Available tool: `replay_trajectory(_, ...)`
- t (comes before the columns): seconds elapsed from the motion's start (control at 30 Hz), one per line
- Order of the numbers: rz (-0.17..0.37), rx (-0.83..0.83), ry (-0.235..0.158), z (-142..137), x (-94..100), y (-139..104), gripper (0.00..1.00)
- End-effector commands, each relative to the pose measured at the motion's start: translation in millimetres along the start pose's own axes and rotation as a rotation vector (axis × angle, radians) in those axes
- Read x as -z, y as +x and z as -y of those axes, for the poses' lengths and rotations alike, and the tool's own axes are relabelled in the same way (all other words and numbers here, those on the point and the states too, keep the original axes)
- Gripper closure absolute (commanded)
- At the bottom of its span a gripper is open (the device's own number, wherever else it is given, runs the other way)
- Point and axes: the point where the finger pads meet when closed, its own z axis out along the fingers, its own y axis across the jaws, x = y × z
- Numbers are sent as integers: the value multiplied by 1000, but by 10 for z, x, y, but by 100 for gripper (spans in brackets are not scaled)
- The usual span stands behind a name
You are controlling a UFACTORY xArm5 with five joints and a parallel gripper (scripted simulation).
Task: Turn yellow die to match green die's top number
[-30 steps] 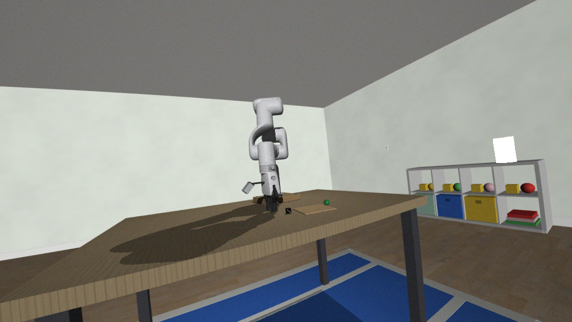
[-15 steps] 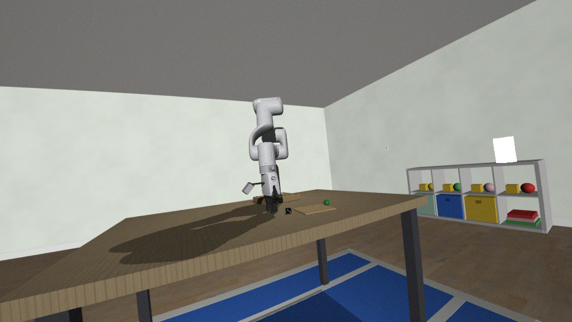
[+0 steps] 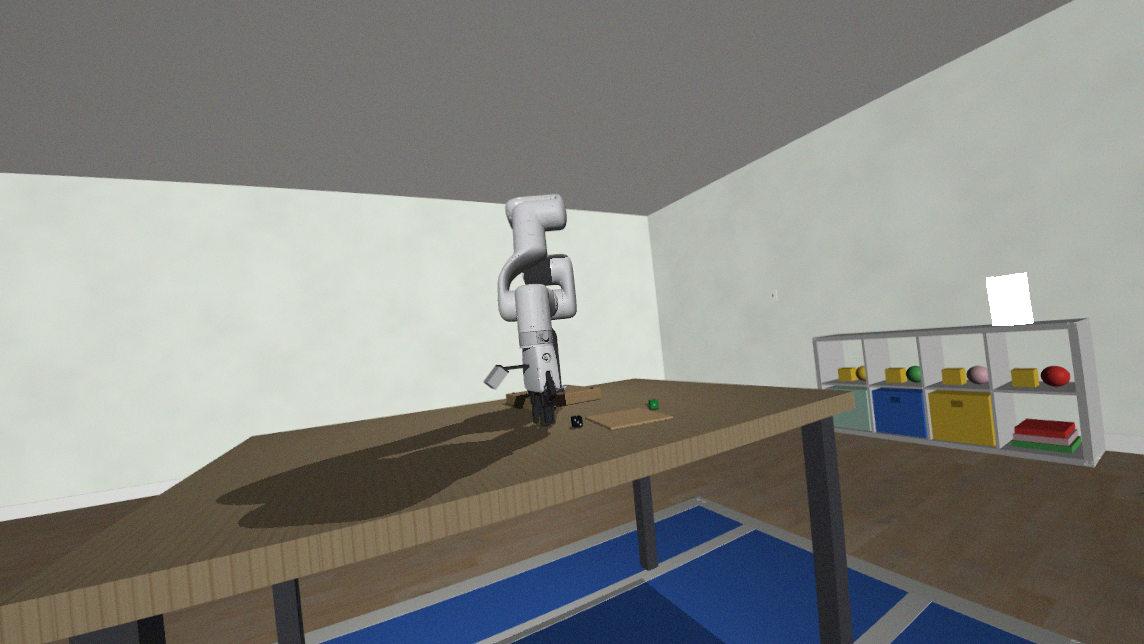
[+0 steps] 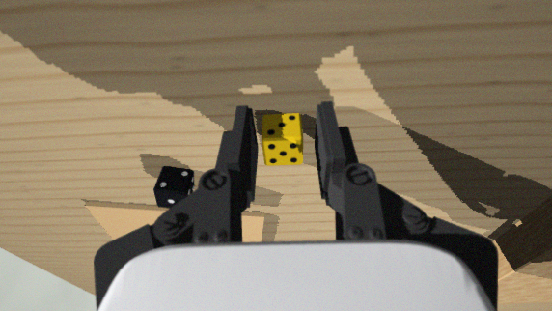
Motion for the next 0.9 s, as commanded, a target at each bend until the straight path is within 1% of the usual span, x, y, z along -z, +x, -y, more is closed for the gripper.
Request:
replay_trajectory(0.0, -1, 0, 3, 11, 8, 5, 64)
replay_trajectory(0.27, -1, 0, 3, 11, 8, 5, 64)
replay_trajectory(0.3, -1, 0, 3, 11, 8, 5, 85)
replay_trajectory(0.87, -1, 0, 3, 11, 8, 5, 85)
